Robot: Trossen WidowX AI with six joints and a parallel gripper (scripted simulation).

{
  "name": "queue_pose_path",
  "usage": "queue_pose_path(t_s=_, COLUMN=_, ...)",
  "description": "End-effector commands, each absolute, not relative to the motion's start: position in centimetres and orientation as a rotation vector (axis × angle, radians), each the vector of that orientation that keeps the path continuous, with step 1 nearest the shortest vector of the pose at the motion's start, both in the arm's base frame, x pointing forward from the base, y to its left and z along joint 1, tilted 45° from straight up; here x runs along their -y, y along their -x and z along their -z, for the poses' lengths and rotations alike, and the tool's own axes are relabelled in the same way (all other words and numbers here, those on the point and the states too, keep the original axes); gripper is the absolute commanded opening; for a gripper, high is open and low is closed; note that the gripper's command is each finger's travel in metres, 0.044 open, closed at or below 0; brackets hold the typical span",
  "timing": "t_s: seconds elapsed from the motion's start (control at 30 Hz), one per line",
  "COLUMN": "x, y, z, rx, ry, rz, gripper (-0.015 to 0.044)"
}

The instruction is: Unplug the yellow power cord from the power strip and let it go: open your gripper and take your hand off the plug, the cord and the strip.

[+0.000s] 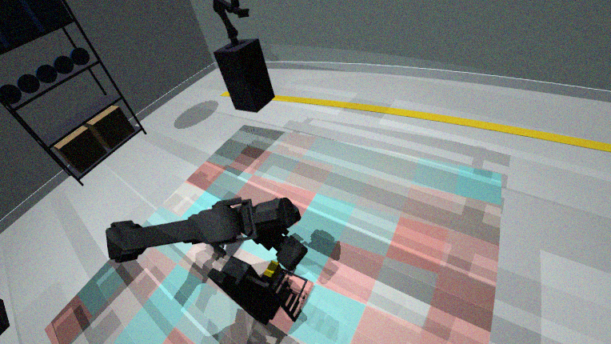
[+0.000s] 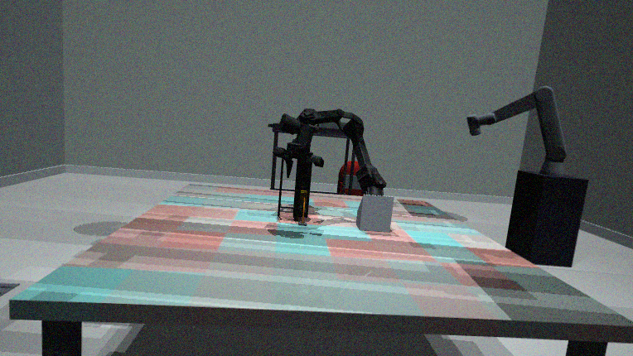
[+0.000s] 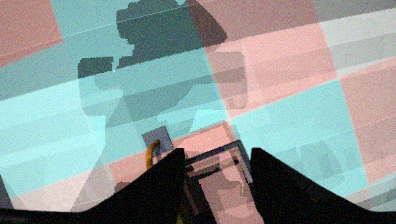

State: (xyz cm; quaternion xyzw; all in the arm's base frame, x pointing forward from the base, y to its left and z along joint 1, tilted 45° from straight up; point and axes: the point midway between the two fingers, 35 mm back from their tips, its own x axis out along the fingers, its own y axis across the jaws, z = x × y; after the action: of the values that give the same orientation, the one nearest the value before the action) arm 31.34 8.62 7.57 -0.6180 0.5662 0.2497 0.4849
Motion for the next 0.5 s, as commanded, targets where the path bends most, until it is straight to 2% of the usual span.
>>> queue_pose_path(t_s=0.0, x=-5.5, y=-27.56, z=-3.89, rx=-1.671, ry=1.784, rz=-0.756, gripper=0.016)
queue_pose_path(t_s=0.47, x=-5.08, y=-27.08, z=-3.57, rx=-1.711, ry=1.823, rz=-0.776, gripper=0.016)
